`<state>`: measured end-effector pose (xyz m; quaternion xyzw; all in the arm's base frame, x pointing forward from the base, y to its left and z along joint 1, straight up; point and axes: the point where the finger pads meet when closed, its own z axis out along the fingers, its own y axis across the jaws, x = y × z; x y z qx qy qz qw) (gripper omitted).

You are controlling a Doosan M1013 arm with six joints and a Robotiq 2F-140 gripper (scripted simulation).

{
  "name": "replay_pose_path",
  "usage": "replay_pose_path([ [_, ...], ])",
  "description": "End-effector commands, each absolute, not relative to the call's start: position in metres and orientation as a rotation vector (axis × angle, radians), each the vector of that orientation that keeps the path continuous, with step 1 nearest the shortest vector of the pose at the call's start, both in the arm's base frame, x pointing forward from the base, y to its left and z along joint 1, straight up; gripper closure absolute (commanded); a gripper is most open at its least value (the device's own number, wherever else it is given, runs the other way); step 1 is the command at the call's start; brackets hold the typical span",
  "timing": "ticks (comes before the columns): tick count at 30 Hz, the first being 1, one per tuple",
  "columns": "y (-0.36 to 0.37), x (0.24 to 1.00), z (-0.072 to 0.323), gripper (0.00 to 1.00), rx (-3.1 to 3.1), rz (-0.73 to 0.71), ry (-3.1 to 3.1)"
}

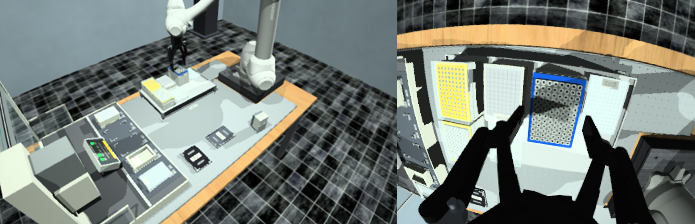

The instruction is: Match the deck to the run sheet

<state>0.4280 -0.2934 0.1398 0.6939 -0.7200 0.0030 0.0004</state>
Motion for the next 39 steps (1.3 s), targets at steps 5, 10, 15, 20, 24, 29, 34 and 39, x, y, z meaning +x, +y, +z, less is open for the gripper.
replay_pose_path([
  [5,-0.294,0.428,0.130,0.34,2.180,0.011,-2.262],
  [10,-0.294,0.428,0.125,0.34,2.180,0.011,-2.262],
  [15,-0.294,0.428,0.117,0.34,2.180,0.011,-2.262],
  [20,-0.294,0.429,0.108,0.34,2.180,0.011,-2.262],
  [24,-0.294,0.429,0.102,0.34,2.180,0.011,-2.262],
  [29,-0.294,0.429,0.097,0.34,2.180,0.011,-2.262],
  [34,-0.294,0.429,0.088,0.34,2.180,0.011,-2.262],
  [39,-0.294,0.429,0.080,0.34,2.180,0.011,-2.262],
])
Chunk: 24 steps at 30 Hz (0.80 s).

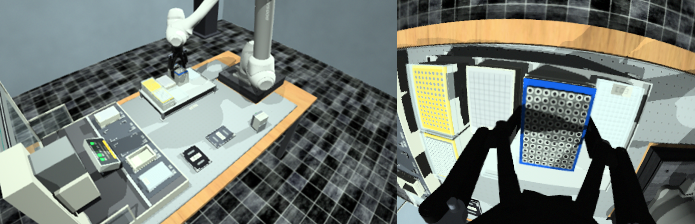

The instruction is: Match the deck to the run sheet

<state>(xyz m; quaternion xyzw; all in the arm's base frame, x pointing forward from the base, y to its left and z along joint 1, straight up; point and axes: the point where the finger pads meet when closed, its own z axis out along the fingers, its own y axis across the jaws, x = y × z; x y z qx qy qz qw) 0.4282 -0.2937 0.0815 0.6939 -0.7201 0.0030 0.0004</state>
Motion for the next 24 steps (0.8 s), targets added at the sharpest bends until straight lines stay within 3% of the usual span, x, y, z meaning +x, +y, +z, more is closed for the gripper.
replay_pose_path([
  [1,-0.2939,0.4287,0.0784,0.34,2.180,0.011,-2.262],
  [17,-0.2940,0.4287,0.0715,0.34,2.180,0.011,-2.262],
  [18,-0.2940,0.4287,0.0715,0.90,2.180,0.011,-2.262],
  [24,-0.2940,0.4287,0.0715,0.90,2.180,0.011,-2.262],
])
